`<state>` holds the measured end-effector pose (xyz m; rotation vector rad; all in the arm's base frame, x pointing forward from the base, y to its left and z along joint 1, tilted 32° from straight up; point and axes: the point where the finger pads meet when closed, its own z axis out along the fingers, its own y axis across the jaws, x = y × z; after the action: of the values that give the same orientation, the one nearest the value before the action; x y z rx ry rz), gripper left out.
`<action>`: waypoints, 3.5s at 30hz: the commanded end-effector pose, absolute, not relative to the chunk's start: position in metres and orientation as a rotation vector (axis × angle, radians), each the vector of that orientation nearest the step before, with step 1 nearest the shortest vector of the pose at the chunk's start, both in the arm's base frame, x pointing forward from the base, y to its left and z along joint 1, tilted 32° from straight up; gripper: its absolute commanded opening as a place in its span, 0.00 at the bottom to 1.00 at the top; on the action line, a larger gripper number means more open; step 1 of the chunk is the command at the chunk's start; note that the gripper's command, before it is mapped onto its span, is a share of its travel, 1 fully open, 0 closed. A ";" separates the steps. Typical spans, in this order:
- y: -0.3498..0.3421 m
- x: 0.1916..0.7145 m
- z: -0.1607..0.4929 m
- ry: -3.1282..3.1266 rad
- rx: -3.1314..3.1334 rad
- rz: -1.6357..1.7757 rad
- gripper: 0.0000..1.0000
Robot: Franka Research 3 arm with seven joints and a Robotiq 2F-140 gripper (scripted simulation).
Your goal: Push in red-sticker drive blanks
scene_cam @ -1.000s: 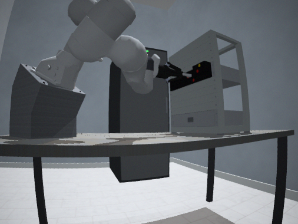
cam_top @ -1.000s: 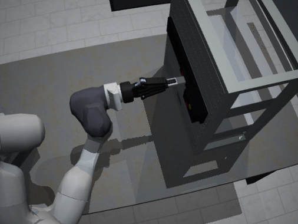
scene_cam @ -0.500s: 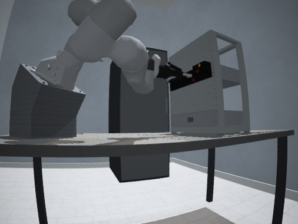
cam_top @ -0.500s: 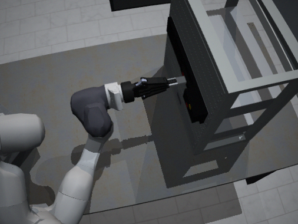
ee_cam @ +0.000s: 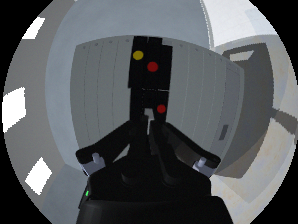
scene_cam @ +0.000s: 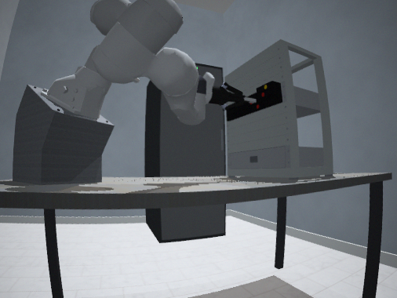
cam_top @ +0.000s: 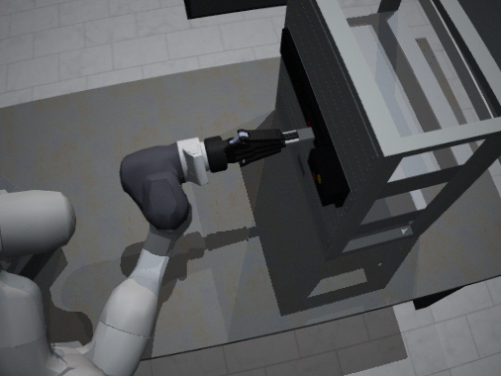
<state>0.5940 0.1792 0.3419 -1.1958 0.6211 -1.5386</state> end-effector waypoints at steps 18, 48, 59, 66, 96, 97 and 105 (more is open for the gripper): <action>0.181 0.599 0.342 0.618 -1.201 -1.543 0.00; 0.182 0.603 0.344 0.618 -1.201 -1.543 0.00; 0.182 0.603 0.344 0.618 -1.201 -1.543 0.00; 0.182 0.603 0.344 0.618 -1.201 -1.543 0.00; 0.175 0.570 0.331 0.618 -1.201 -1.543 0.00; 0.174 0.564 0.328 0.618 -1.201 -1.543 0.00; 0.168 0.536 0.317 0.618 -1.201 -1.543 0.00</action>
<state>0.5462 0.1719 0.3184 -1.2138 0.6194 -1.5396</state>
